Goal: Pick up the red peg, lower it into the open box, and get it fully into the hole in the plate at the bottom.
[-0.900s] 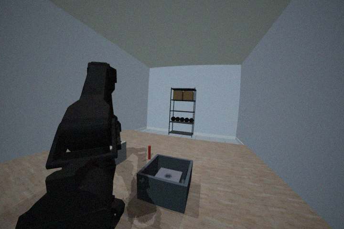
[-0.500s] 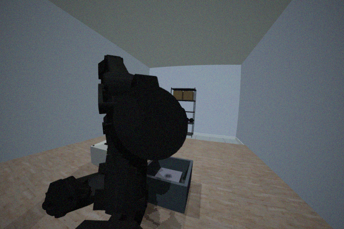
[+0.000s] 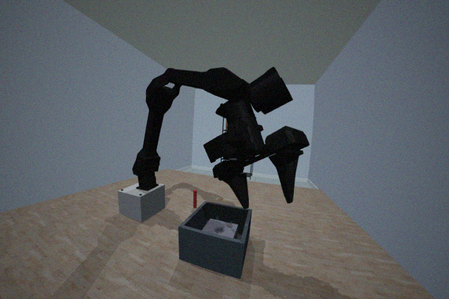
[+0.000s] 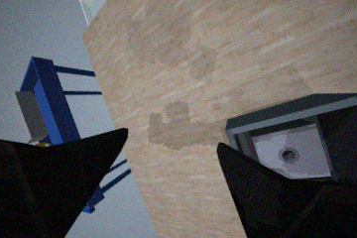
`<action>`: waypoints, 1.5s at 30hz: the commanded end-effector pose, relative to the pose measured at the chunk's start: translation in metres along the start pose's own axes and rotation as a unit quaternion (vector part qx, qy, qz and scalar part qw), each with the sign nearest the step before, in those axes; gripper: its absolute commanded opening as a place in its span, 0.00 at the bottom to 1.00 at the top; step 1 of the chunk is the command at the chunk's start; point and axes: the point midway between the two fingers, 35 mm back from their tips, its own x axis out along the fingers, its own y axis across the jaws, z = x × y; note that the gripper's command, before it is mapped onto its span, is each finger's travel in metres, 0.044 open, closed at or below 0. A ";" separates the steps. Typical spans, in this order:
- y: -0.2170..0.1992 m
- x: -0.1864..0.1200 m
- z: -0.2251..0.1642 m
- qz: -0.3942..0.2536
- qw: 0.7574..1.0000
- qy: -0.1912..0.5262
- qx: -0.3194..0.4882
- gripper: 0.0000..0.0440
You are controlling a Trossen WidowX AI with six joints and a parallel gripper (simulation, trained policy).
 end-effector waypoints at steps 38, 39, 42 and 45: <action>-0.299 -0.144 -0.081 -0.237 0.876 0.041 -0.418 1.00; -0.303 -0.141 -0.080 -0.241 0.874 0.040 -0.420 1.00; -0.312 -0.133 -0.078 -0.252 0.869 0.036 -0.424 1.00; -0.321 -0.124 -0.076 -0.262 0.864 0.031 -0.428 0.99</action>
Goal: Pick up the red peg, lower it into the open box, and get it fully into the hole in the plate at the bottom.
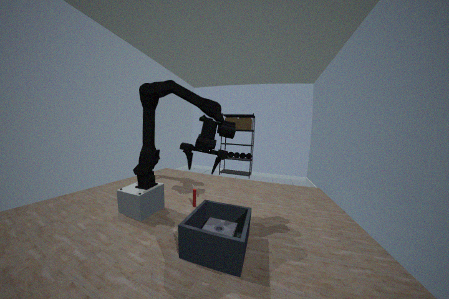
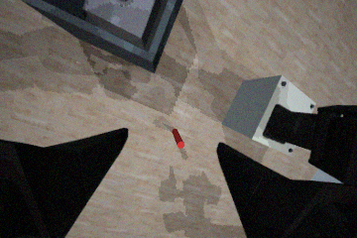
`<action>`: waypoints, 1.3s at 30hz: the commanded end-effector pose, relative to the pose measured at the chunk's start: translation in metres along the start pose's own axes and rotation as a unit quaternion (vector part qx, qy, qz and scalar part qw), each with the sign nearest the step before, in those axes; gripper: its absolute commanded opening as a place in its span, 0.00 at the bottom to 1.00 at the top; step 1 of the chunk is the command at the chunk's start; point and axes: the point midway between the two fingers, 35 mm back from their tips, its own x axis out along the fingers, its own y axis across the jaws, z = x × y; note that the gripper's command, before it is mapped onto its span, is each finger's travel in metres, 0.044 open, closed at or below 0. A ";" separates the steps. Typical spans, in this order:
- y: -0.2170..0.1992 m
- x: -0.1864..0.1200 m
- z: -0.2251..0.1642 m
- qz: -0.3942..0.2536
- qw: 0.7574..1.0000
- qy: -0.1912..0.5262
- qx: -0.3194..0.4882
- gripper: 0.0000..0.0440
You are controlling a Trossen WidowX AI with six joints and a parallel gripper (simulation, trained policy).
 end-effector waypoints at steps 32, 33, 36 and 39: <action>-0.005 0.126 -0.045 0.021 0.997 -0.005 -0.080 0.93; -0.007 0.128 -0.046 0.022 0.996 -0.005 -0.084 0.92; -0.010 0.135 -0.049 0.023 0.995 -0.005 -0.094 0.84; -0.014 0.140 -0.052 0.020 0.995 -0.002 -0.100 0.71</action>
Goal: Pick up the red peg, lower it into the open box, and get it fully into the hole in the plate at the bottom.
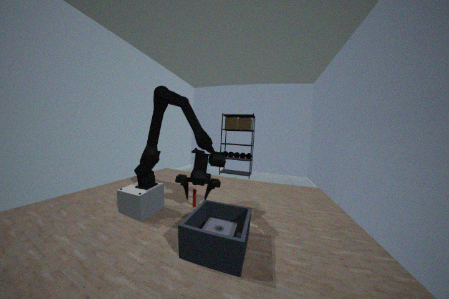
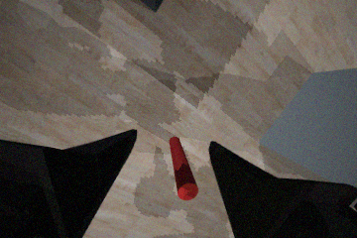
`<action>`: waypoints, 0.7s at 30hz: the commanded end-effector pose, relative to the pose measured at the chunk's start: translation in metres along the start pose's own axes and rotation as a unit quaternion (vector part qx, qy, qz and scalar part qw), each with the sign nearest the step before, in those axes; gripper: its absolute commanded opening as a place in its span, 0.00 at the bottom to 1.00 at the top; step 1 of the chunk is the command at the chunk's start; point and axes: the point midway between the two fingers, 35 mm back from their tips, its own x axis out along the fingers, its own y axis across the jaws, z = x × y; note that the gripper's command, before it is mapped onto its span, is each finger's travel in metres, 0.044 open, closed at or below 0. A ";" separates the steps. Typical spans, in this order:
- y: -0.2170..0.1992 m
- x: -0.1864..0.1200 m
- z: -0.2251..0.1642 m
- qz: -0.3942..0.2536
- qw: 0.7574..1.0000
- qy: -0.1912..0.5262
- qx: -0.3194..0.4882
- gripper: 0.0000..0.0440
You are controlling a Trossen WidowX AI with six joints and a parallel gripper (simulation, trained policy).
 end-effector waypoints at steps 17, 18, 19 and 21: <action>-0.001 0.002 -0.005 -0.010 0.998 0.029 -0.051 0.00; -0.001 0.000 -0.003 -0.006 0.998 0.024 -0.054 0.00; 0.000 -0.002 -0.001 -0.003 0.998 0.019 -0.057 0.00; 0.000 -0.007 0.002 0.002 0.998 0.011 -0.064 0.00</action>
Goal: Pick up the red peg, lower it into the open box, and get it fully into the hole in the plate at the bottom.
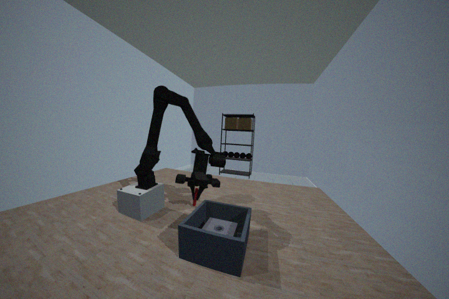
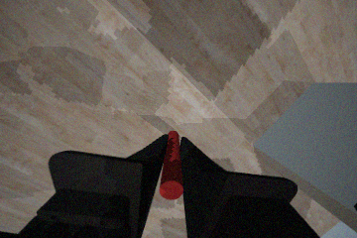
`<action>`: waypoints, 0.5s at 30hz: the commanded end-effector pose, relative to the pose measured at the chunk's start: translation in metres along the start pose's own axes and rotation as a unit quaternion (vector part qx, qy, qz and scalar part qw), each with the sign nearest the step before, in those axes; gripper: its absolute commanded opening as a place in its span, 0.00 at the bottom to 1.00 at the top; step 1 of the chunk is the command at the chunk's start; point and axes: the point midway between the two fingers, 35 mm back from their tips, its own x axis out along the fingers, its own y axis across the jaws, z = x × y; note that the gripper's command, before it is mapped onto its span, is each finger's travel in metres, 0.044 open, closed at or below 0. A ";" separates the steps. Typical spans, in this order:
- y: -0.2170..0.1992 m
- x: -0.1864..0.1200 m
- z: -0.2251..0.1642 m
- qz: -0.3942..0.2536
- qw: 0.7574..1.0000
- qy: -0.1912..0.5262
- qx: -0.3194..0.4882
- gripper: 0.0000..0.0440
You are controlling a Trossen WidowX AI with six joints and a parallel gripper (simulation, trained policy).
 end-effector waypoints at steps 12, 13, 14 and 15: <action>0.005 -0.043 0.028 0.033 0.996 -0.059 -0.049 0.00; 0.006 -0.046 0.030 0.035 0.996 -0.063 -0.053 0.00; 0.006 -0.049 0.033 0.037 0.995 -0.067 -0.057 0.00; 0.007 -0.053 0.035 0.039 0.995 -0.070 -0.061 0.00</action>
